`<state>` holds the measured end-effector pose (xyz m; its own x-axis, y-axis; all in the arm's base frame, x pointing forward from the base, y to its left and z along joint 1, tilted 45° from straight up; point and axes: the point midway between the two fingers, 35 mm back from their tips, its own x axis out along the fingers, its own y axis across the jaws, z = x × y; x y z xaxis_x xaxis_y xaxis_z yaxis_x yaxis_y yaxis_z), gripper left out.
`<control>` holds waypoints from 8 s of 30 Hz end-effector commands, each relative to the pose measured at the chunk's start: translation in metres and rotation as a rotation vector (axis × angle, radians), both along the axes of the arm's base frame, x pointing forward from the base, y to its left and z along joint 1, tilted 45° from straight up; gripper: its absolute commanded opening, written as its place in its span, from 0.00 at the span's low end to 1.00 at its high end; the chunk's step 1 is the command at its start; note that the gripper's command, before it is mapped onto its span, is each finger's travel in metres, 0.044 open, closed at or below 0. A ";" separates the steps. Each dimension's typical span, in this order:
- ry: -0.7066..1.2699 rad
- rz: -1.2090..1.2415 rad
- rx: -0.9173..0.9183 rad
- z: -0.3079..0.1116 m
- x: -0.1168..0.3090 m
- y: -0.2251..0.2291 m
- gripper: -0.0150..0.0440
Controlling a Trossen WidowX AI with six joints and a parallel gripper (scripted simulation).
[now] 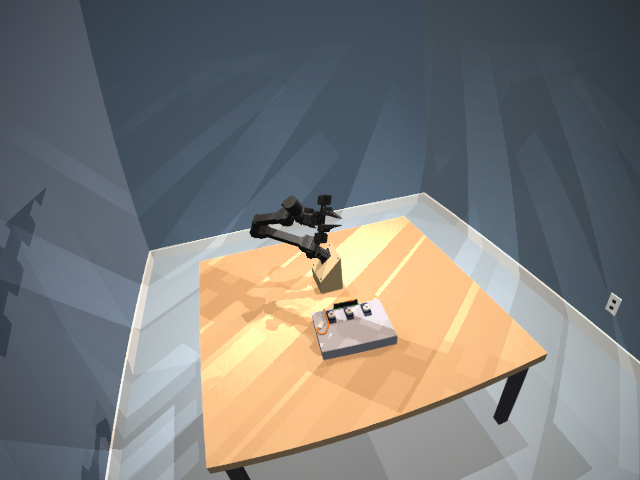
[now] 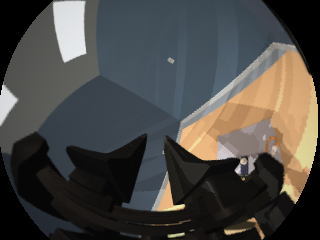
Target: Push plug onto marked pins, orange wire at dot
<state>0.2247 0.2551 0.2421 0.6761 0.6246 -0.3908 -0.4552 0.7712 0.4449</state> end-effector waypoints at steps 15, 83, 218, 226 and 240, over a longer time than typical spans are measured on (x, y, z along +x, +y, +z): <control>-0.125 -0.118 -0.010 0.016 0.040 -0.045 0.45; -0.600 -0.619 -0.341 0.082 0.094 -0.253 0.45; 0.271 2.198 -1.967 -0.166 0.168 -0.322 0.45; 0.271 2.198 -1.967 -0.167 0.168 -0.324 0.29; 0.268 2.198 -1.965 -0.130 0.161 -0.286 0.25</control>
